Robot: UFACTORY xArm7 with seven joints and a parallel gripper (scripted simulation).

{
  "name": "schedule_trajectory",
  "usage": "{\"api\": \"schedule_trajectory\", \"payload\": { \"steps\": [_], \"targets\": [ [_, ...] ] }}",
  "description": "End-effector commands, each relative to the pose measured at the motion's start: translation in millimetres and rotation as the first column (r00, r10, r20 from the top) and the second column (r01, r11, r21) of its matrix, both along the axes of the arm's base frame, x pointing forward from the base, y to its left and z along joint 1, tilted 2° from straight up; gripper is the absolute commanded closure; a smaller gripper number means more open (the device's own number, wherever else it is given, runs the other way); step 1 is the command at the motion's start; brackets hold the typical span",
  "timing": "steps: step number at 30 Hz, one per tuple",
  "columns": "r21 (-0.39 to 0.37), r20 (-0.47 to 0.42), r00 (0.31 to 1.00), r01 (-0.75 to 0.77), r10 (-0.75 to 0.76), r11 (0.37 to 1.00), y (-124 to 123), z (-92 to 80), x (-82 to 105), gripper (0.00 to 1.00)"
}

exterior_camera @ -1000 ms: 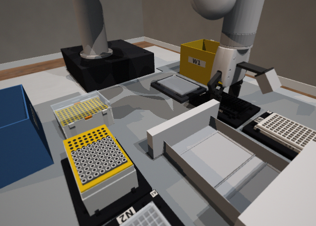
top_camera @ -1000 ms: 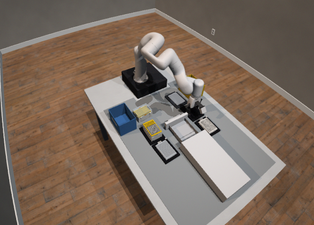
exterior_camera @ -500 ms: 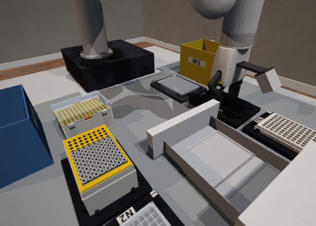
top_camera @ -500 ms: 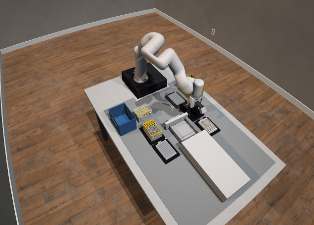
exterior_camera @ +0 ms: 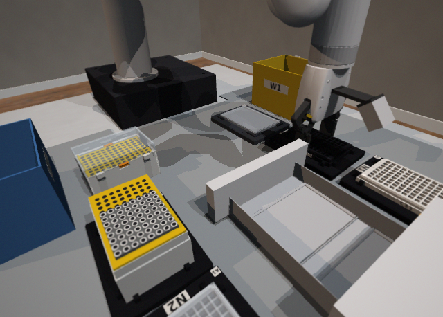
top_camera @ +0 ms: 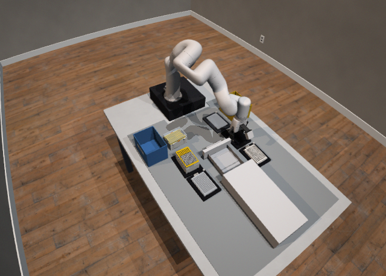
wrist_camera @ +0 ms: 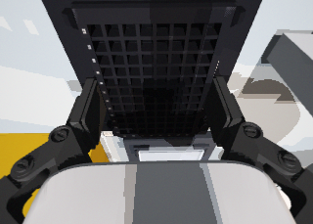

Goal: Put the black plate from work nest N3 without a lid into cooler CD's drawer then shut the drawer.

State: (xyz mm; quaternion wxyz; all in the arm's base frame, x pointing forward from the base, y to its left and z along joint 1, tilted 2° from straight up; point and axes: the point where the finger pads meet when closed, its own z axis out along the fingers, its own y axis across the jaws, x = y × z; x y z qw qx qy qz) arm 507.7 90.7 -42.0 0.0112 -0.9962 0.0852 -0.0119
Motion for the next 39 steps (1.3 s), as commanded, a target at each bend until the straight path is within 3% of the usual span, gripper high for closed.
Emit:
{"api": "schedule_trajectory", "payload": {
  "steps": [1, 39],
  "targets": [
    [0.000, 0.004, 1.000, 0.000, 0.000, 1.000, 0.4, 1.7, 1.6, 1.00],
    [0.000, 0.004, 1.000, 0.000, 0.000, 1.000, 0.2, 9.1, 1.5, 1.00]
  ]
}}
